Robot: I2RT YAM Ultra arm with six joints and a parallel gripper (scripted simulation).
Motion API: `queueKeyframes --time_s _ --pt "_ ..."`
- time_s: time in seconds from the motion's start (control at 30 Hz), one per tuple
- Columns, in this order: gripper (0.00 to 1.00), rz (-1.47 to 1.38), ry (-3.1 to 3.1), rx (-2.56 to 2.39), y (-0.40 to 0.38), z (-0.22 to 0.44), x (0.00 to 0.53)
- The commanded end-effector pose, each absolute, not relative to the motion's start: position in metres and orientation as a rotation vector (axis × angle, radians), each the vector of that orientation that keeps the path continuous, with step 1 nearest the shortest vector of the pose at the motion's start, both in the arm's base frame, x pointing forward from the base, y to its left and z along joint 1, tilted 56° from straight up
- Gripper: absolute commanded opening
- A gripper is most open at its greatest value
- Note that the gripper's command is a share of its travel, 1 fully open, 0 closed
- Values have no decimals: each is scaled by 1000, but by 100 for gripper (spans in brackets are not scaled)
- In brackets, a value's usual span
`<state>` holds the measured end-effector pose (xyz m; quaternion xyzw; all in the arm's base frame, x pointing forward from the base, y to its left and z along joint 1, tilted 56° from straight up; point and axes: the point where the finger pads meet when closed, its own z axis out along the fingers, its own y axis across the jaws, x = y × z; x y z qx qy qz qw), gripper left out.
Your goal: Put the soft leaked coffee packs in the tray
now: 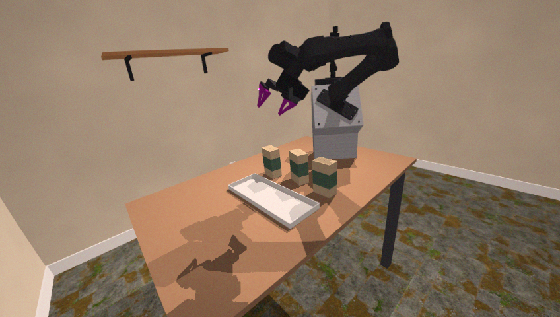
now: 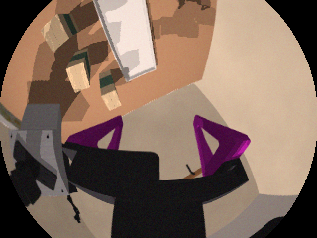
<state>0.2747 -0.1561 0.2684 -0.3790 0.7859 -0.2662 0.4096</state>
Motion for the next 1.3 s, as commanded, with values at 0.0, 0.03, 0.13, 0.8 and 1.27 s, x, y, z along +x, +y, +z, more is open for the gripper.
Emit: queueKeyframes --time_s 0.0,0.03,0.13,0.8,1.27 --pt "100 -679 1976 -952 -157 270 274" --pt "100 -679 1976 -952 -157 270 274" --pt "100 -679 1976 -952 -157 270 274" --pt "100 -598 2014 -862 -163 267 279" --pt "100 -182 2173 -394 -172 231 293"
